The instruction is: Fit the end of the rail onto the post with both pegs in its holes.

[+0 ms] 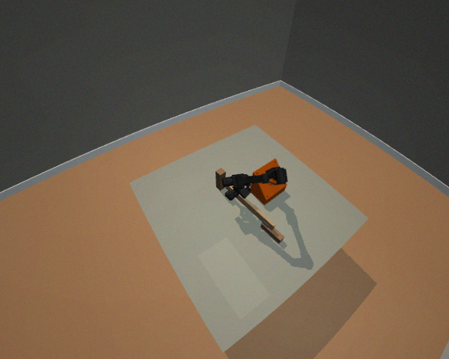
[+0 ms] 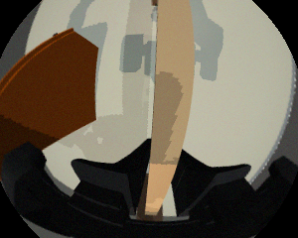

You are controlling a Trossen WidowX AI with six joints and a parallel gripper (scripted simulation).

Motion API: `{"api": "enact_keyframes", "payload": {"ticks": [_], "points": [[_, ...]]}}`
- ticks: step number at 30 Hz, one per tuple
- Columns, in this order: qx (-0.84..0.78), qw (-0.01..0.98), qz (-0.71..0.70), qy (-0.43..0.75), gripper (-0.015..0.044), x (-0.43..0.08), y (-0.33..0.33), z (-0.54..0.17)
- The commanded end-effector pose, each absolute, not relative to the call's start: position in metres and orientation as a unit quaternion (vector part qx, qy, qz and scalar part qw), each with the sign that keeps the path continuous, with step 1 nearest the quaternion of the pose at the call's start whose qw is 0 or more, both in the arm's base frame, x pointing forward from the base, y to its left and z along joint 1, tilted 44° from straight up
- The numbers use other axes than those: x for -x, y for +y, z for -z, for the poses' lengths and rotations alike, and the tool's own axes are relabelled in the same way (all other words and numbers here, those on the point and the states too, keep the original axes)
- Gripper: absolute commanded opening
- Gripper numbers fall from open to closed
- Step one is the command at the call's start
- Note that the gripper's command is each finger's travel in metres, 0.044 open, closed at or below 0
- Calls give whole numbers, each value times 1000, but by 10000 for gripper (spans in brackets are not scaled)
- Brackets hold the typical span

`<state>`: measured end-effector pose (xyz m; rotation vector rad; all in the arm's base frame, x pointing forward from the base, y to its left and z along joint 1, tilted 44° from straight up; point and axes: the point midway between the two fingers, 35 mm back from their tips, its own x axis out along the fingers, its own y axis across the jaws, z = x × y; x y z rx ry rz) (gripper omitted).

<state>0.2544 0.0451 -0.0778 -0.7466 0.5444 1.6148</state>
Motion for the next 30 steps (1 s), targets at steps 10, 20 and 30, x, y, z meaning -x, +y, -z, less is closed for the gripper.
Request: {"api": "enact_keyframes", "payload": {"ticks": [10, 20, 30], "points": [[323, 600, -694, 233, 0, -258, 41, 80], [323, 600, -693, 233, 0, -259, 39, 82], [324, 600, -693, 233, 0, -259, 36, 84]]}}
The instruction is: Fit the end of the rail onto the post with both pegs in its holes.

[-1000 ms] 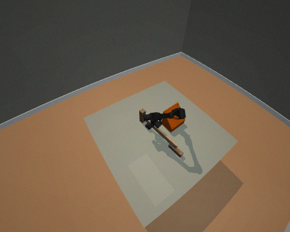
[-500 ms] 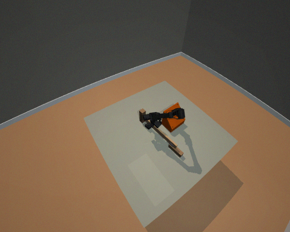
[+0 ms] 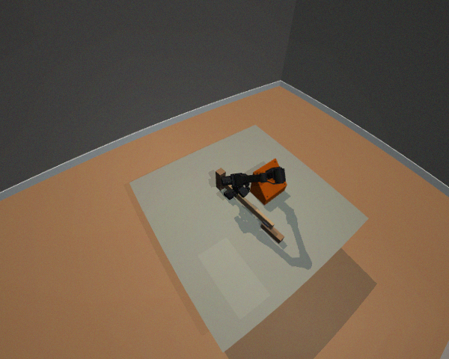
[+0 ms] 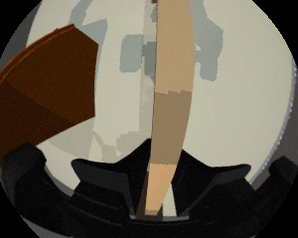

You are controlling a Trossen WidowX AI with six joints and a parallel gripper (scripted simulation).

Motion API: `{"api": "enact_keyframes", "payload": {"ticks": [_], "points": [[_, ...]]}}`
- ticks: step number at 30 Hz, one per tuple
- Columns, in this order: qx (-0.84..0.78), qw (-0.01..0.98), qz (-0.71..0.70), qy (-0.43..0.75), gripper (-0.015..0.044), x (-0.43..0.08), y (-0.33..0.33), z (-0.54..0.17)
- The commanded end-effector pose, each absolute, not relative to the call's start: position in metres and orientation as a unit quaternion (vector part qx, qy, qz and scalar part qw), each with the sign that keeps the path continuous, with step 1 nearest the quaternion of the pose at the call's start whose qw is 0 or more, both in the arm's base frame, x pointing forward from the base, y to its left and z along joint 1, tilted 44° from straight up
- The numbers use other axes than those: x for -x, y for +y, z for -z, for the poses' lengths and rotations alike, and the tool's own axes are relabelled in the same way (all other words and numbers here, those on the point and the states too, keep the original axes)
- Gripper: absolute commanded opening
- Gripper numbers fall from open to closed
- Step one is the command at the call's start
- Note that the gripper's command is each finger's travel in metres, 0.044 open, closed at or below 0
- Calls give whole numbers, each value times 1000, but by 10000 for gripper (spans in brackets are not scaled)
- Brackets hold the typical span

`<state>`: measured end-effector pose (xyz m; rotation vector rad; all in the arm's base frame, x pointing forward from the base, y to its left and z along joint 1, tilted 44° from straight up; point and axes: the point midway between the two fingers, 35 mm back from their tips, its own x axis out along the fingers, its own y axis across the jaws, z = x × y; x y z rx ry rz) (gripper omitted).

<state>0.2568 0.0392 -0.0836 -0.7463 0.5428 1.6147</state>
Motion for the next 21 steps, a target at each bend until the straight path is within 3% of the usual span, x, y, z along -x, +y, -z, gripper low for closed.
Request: {"api": "enact_keyframes", "payload": {"ticks": [1, 21], "points": [[324, 600, -693, 233, 0, -259, 36, 84], [324, 600, -693, 233, 0, -260, 32, 88]]}}
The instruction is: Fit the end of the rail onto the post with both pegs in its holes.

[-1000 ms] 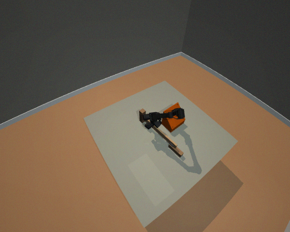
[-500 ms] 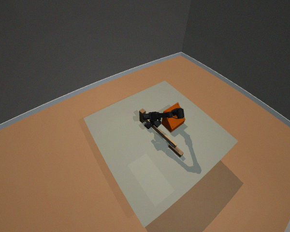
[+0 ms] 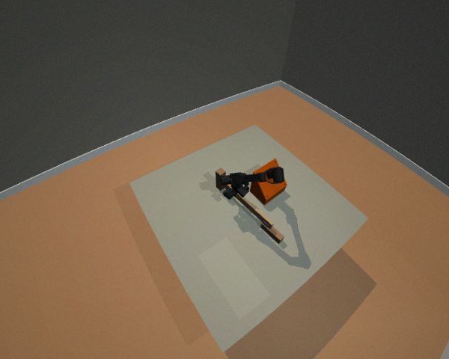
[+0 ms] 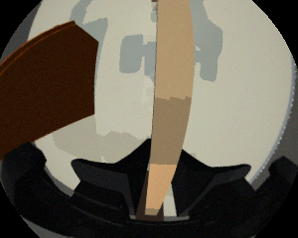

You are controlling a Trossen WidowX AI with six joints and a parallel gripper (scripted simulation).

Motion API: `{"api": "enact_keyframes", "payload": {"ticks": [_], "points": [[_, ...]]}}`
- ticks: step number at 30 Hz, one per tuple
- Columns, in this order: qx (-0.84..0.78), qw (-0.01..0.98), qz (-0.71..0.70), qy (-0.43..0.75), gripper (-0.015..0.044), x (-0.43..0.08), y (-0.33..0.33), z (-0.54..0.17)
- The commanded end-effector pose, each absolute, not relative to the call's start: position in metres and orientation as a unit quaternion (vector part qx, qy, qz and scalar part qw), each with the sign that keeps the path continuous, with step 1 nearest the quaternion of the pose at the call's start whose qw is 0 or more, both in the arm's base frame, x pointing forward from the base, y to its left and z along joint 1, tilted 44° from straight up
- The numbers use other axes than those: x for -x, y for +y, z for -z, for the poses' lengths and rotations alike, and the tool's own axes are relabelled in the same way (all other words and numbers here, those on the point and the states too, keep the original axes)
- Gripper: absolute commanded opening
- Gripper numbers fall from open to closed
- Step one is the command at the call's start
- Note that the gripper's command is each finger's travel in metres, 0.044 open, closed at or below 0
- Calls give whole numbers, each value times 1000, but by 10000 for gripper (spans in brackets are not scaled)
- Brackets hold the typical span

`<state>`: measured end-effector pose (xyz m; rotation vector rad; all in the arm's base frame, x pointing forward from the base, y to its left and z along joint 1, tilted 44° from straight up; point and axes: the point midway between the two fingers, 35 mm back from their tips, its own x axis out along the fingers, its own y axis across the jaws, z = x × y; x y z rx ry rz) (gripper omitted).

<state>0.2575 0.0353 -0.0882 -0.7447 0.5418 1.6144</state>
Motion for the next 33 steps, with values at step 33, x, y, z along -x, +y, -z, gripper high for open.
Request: {"api": "enact_keyframes", "payload": {"ticks": [33], "points": [[324, 600, -693, 233, 0, -262, 25, 95]]}}
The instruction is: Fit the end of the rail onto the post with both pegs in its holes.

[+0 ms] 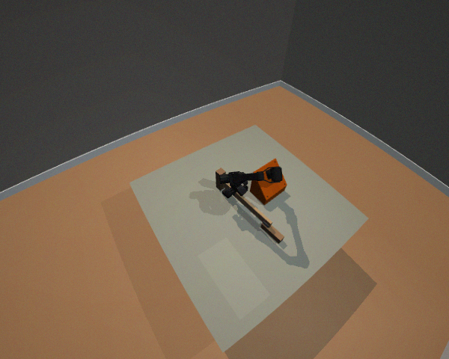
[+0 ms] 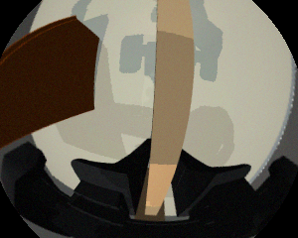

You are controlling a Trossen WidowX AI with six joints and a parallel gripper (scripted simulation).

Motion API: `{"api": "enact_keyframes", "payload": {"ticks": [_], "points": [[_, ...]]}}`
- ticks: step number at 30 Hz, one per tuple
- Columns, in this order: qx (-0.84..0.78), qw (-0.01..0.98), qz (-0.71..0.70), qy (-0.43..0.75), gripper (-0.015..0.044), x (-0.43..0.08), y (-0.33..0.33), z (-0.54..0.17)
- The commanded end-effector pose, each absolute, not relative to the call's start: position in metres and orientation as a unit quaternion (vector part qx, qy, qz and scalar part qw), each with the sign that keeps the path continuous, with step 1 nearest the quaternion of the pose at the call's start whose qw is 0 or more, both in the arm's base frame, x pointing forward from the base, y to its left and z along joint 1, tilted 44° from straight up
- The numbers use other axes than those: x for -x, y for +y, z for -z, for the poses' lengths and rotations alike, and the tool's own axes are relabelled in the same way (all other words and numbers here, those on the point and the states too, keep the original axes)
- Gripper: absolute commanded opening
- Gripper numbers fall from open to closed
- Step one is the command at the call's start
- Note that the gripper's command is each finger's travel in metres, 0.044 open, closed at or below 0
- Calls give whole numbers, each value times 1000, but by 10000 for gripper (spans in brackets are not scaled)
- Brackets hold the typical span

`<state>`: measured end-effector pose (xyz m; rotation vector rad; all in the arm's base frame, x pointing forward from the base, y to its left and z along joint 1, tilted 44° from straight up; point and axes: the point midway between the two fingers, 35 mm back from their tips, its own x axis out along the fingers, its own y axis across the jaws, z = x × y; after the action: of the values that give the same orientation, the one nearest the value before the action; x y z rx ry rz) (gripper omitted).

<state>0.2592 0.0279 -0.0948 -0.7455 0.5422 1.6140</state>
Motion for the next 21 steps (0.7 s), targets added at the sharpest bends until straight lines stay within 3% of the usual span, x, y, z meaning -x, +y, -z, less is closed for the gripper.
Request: {"api": "enact_keyframes", "payload": {"ticks": [1, 21], "points": [[324, 600, -693, 233, 0, -262, 24, 95], [324, 600, -693, 233, 0, -263, 20, 99]]}}
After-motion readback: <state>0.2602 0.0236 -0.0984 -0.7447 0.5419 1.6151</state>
